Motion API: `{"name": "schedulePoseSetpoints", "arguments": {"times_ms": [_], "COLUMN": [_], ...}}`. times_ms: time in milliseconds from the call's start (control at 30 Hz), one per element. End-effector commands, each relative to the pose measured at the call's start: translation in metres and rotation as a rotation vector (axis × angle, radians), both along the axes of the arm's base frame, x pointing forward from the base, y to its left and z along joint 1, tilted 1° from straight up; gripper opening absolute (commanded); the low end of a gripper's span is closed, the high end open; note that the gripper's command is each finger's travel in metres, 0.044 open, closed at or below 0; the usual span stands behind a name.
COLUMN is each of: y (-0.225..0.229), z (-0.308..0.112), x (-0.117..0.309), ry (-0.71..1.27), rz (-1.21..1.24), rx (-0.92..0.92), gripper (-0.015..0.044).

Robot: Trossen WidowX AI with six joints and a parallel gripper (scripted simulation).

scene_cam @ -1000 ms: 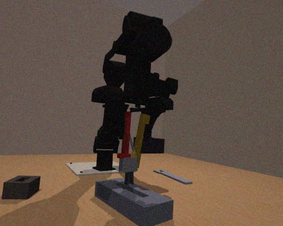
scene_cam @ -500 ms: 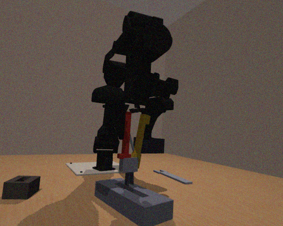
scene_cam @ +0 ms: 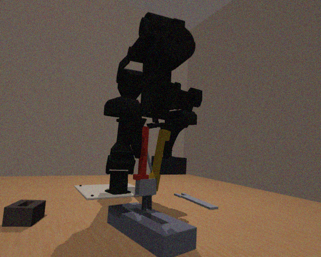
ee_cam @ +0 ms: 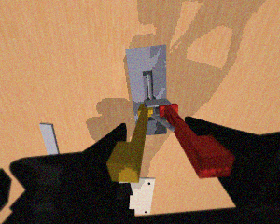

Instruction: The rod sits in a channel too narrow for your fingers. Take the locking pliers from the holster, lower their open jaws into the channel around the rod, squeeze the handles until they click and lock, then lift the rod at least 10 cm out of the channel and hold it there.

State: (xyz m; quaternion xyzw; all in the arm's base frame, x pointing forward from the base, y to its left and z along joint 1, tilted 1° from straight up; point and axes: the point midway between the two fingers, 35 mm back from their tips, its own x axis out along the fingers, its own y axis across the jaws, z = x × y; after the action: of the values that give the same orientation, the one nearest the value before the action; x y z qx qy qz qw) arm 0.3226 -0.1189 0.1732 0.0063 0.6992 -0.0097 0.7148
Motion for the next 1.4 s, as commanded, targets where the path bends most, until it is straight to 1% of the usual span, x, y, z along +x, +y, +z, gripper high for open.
{"name": "schedulePoseSetpoints", "arguments": {"times_ms": [0, 1100, 1367], "y": [0.000, 0.000, 0.000], "z": [-0.001, -0.033, -0.032], "x": [0.000, -0.001, -0.001], "ry": [-0.001, -0.001, -0.001], "rz": [-0.001, -0.001, -0.001], "rx": [0.003, 0.003, 0.003], "gripper": [0.0316, 0.0316, 0.0316]}}
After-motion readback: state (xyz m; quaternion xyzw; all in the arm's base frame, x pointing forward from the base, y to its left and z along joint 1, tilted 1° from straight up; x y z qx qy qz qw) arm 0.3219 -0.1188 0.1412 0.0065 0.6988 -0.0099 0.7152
